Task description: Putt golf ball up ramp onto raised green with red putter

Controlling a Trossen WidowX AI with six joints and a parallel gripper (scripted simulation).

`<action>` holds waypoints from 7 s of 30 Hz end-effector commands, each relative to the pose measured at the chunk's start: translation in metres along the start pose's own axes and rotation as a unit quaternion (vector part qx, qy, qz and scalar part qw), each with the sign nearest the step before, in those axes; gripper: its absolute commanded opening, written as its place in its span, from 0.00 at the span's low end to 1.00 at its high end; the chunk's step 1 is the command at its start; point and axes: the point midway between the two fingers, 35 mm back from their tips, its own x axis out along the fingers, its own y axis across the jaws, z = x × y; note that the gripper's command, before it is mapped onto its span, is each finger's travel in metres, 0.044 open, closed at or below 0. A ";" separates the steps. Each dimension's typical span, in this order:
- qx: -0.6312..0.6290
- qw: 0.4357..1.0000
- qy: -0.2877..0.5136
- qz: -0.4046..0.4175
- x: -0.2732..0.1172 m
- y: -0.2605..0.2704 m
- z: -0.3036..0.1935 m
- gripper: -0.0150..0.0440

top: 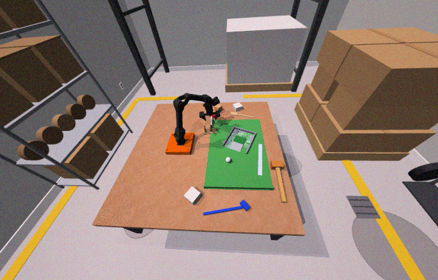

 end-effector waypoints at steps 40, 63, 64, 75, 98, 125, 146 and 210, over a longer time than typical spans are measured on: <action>0.003 1.000 0.013 -0.002 0.069 -0.002 -0.010 1.00; 0.001 1.000 0.011 -0.002 0.063 -0.002 -0.008 0.25; 0.001 1.000 0.011 -0.002 0.060 -0.003 -0.008 0.25; 0.001 1.000 0.011 -0.001 -0.008 -0.004 0.003 0.25; 0.244 0.969 -0.021 0.039 -0.035 -0.034 -0.058 0.25; 0.633 0.752 -0.119 0.138 -0.071 -0.066 -0.167 0.25; 0.831 0.477 -0.200 0.205 -0.108 -0.066 -0.259 0.25; 0.897 0.074 -0.303 0.314 -0.094 -0.031 -0.392 0.25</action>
